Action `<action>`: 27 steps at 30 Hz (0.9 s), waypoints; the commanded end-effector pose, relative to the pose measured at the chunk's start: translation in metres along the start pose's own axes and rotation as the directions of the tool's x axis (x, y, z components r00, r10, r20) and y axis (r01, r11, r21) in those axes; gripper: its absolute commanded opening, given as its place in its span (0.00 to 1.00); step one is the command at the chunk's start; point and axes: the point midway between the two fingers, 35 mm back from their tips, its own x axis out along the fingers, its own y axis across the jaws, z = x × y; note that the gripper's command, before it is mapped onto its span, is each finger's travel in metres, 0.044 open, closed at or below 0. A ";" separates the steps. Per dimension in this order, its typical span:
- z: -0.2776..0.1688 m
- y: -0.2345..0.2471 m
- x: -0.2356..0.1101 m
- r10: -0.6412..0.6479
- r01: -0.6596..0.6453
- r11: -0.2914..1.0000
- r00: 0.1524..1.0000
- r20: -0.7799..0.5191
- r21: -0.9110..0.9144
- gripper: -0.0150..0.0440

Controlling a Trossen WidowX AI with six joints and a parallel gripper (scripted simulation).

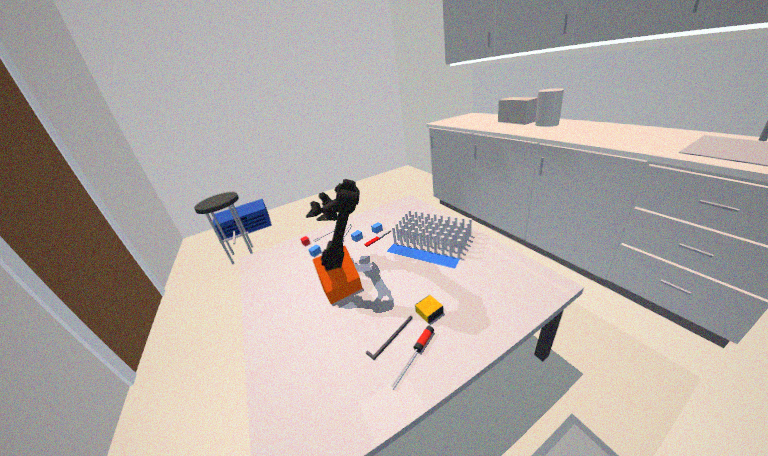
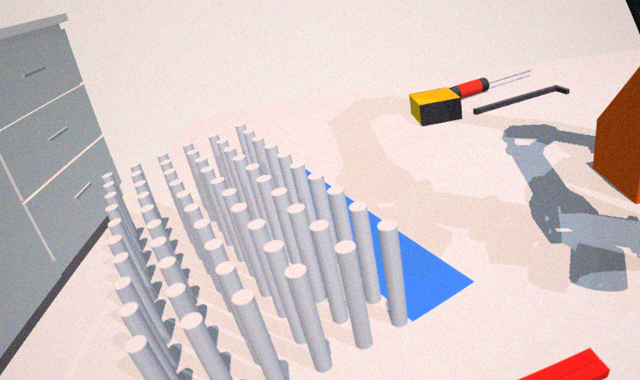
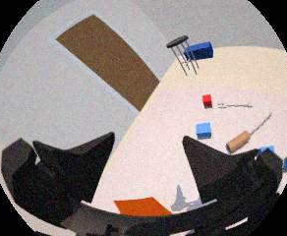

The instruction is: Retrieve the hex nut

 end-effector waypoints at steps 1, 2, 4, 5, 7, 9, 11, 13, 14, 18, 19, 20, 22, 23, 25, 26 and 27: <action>0.000 -0.002 -0.001 -0.006 0.006 1.000 1.000 0.006 -0.001 0.98; 0.001 -0.007 -0.004 -0.025 0.025 1.000 0.999 0.024 -0.005 1.00; 0.003 -0.025 -0.015 -0.096 0.097 0.995 0.991 0.090 -0.011 1.00; 0.003 -0.035 -0.022 -0.136 0.138 0.990 0.983 0.126 -0.009 1.00; 0.004 -0.055 -0.037 -0.217 0.221 0.975 0.956 0.198 0.004 1.00; 0.004 -0.074 -0.053 -0.301 0.304 0.952 0.916 0.267 0.031 1.00; 0.002 -0.092 -0.071 -0.381 0.379 0.923 0.865 0.328 0.071 1.00; -0.002 -0.109 -0.089 -0.456 0.445 0.887 0.805 0.379 0.121 1.00; -0.004 -0.117 -0.099 -0.493 0.476 0.867 0.771 0.402 0.150 1.00; -0.020 -0.146 -0.139 -0.636 0.577 0.766 0.614 0.468 0.284 1.00; -0.025 -0.152 -0.150 -0.669 0.596 0.736 0.569 0.478 0.321 1.00; -0.031 -0.158 -0.160 -0.701 0.612 0.704 0.523 0.484 0.360 1.00; -0.044 -0.170 -0.183 -0.767 0.641 0.629 0.418 0.487 0.440 1.00; -0.052 -0.175 -0.195 -0.797 0.650 0.588 0.363 0.483 0.482 1.00; -0.070 -0.184 -0.218 -0.850 0.656 0.501 0.250 0.463 0.565 1.00; -0.080 -0.187 -0.230 -0.873 0.653 0.455 0.193 0.448 0.605 1.00; -0.090 -0.190 -0.241 -0.893 0.646 0.407 0.135 0.428 0.645 1.00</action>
